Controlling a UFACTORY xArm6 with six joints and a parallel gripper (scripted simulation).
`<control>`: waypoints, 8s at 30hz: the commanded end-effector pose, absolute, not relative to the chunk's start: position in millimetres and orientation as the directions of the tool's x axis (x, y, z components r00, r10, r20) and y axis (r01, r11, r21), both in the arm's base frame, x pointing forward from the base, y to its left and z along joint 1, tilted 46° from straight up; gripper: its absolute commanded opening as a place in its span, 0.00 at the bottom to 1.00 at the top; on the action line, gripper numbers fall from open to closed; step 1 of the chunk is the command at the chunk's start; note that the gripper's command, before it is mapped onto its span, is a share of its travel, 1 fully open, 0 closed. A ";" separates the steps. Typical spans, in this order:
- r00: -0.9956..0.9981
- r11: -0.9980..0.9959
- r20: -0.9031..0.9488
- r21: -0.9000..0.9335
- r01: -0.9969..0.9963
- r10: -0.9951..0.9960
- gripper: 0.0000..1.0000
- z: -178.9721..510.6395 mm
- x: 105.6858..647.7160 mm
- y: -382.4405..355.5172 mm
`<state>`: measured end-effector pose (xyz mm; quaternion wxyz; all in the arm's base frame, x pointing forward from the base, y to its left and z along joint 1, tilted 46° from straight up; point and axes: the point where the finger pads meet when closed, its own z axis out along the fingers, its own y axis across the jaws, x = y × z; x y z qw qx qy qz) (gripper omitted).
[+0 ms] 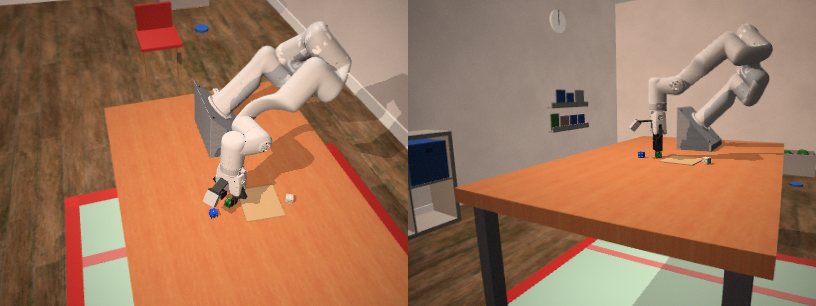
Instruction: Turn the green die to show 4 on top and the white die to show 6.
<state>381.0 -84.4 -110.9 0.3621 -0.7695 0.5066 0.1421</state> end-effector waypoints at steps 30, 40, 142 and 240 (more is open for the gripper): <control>0.447 -0.224 -0.583 -0.415 -0.882 -0.679 0.42 -120.4 384.2 -75.8; 0.447 -0.224 -0.583 -0.415 -0.882 -0.679 0.42 -128.6 386.0 -67.5; 0.447 -0.224 -0.583 -0.415 -0.882 -0.679 0.21 -60.5 371.3 -135.7; 0.593 -0.702 0.701 -0.648 0.297 -0.396 0.21 128.2 420.1 61.8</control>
